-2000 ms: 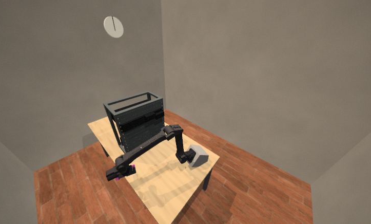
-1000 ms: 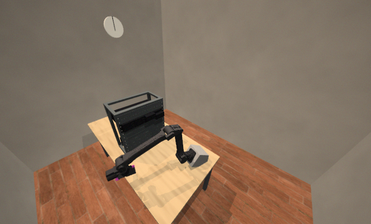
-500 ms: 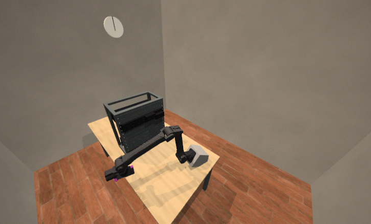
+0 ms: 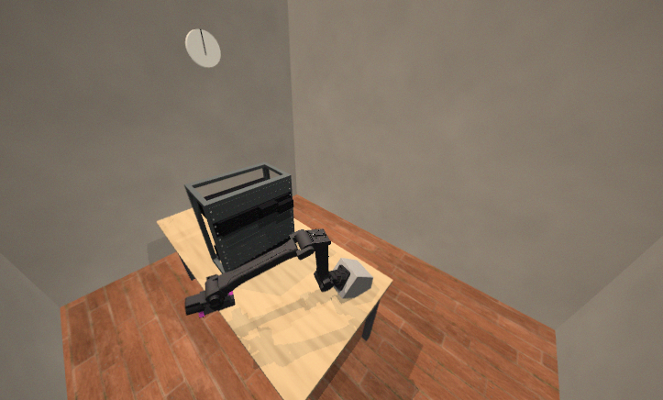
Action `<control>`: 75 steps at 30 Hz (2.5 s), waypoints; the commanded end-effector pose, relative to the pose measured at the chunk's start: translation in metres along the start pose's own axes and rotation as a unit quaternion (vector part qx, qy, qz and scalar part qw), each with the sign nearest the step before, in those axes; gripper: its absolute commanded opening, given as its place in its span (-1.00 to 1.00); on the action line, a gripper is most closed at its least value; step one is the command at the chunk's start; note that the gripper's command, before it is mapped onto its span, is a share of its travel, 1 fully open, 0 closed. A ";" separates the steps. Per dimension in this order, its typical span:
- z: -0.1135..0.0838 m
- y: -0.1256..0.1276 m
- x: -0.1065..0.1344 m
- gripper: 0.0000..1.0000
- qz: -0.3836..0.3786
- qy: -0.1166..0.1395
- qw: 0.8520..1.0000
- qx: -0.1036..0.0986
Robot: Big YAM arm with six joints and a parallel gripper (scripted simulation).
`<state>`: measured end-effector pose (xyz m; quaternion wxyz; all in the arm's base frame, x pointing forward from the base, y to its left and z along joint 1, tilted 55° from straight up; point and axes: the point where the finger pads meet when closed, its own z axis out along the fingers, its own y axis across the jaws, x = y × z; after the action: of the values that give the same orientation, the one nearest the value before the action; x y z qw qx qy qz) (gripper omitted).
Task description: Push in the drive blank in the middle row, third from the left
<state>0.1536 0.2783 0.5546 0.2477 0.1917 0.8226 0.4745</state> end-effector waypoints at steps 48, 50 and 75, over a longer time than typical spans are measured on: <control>-0.086 0.101 -0.282 1.00 -0.223 -0.385 0.882 -0.155; -0.093 0.102 -0.289 1.00 -0.235 -0.399 0.873 -0.153; -0.193 0.101 -0.357 1.00 -0.398 -0.557 0.724 -0.082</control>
<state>0.3415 0.0124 0.7796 0.8146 0.0731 0.5206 0.2452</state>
